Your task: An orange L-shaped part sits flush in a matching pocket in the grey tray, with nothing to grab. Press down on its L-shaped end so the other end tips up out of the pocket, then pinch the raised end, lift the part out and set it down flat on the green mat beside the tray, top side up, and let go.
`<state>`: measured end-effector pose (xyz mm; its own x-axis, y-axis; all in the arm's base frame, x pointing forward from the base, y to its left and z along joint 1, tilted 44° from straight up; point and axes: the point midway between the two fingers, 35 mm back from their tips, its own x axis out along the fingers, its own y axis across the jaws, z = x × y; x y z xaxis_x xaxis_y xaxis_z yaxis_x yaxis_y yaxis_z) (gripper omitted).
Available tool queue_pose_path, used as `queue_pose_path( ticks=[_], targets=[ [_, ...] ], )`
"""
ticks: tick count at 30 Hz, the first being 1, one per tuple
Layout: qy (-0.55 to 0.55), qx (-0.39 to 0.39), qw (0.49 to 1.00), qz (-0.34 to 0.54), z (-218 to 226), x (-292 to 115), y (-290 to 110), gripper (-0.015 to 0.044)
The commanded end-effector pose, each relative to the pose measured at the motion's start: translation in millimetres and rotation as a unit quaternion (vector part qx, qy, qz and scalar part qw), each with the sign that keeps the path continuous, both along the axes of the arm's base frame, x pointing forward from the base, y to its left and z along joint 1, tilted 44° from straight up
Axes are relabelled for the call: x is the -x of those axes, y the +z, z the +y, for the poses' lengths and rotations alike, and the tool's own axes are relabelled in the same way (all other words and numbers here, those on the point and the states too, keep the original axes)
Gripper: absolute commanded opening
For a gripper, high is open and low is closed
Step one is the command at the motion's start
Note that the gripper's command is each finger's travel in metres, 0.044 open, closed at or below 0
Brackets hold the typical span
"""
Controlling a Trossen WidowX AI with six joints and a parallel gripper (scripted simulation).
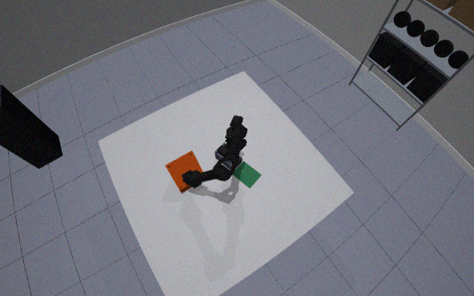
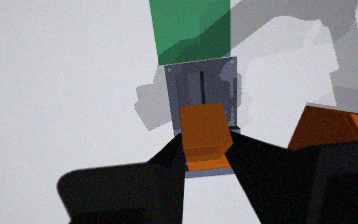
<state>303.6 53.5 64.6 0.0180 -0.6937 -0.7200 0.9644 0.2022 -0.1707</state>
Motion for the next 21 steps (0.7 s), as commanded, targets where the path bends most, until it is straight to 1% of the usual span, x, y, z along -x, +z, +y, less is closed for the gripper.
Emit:
queue_pose_path(
  ticks=[1,14,21],
  targets=[
    [-0.001,-0.003,1.0,-0.002,6,0,4,0.0],
    [-0.001,-0.003,1.0,-0.002,12,0,12,0.0],
    [-0.001,-0.003,1.0,-0.002,-10,-5,29,0.0]
  ],
)
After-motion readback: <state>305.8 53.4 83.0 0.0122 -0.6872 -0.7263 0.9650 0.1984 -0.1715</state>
